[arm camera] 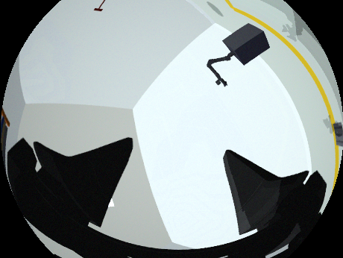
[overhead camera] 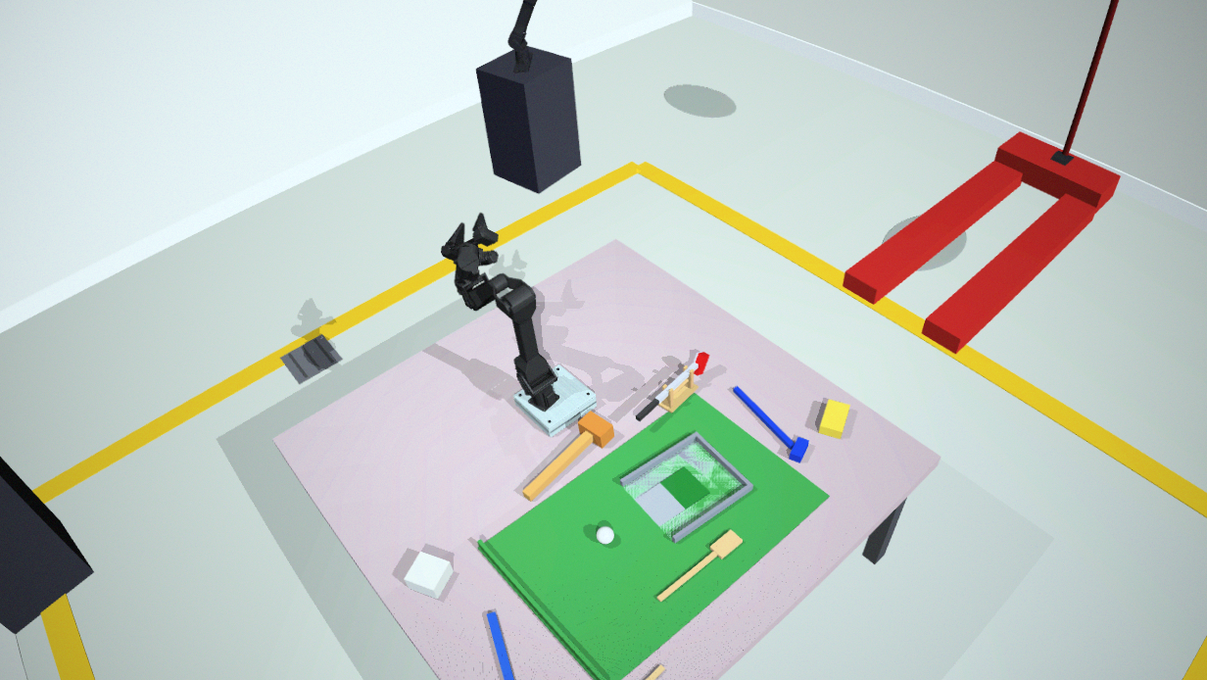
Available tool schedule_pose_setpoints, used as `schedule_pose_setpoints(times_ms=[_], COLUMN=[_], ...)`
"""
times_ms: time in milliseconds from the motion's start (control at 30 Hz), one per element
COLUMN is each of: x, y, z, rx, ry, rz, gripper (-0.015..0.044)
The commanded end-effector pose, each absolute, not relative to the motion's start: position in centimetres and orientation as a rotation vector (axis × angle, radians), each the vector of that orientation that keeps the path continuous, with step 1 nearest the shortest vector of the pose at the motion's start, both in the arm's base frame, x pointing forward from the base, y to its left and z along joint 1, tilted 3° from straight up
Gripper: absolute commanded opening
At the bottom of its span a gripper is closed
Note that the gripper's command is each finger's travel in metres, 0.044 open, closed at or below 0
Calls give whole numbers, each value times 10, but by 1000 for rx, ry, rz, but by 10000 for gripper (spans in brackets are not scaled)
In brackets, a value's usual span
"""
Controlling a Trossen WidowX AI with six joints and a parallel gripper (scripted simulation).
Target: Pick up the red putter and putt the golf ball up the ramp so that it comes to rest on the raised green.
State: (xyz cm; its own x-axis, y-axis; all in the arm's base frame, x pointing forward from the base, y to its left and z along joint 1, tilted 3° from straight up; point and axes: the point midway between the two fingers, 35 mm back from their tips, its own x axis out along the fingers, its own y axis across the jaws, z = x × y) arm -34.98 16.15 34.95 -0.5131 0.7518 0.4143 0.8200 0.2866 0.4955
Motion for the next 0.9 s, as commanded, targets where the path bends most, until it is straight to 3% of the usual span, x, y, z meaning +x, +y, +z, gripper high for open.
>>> schedule_pose_setpoints(times_ms=[0, 333, 867], x=[-349, -292, -149], y=[164, 295, 410], z=[349, 317, 268], rx=[-1505, -1932, -2012], ry=[-2436, -2295, -2085], rz=[-1054, -2078, -3254], gripper=[426, 440, 440])
